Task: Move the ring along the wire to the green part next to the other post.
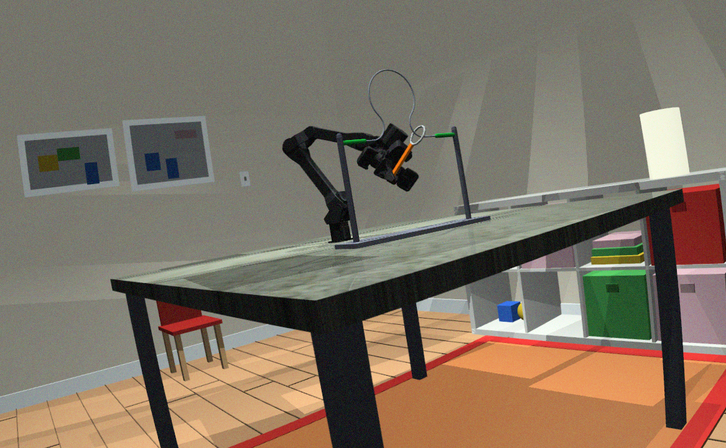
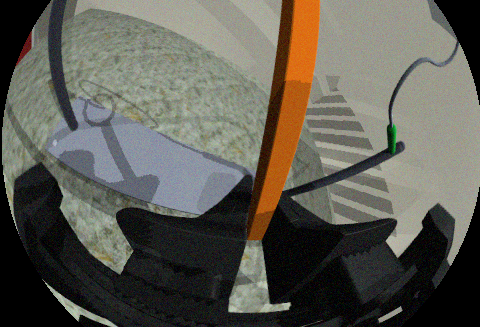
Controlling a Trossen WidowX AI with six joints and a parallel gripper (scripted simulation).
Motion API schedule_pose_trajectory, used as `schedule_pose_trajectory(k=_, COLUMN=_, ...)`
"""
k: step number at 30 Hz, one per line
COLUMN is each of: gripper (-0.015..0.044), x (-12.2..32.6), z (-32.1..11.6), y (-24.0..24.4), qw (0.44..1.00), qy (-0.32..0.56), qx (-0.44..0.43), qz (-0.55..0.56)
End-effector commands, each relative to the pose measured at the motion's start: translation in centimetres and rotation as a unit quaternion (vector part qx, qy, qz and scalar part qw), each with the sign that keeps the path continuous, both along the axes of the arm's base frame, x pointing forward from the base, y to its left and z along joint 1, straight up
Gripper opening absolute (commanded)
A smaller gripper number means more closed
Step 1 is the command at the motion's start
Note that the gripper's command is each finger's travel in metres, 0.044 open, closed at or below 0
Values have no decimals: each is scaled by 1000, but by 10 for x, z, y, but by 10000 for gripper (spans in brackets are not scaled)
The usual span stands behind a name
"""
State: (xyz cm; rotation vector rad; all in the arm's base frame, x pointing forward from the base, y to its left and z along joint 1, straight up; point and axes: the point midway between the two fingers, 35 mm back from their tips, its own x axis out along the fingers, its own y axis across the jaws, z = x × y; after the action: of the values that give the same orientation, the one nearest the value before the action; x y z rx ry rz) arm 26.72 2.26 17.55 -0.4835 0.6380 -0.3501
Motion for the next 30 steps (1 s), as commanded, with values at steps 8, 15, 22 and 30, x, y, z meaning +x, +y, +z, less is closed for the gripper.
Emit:
schedule_pose_trajectory(k=8, gripper=-150, x=4, z=-15, y=37, qw=992, qy=-15, qx=125, qz=1)
schedule_pose_trajectory(k=15, gripper=-150, x=7, z=-20, y=58, qw=982, qy=-23, qx=186, qz=1)
schedule_pose_trajectory(k=22, gripper=-150, x=9, z=-21, y=76, qw=973, qy=-30, qx=229, qz=1)
schedule_pose_trajectory(k=30, gripper=-150, x=10, z=-21, y=90, qw=967, qy=-35, qx=252, qz=-1)
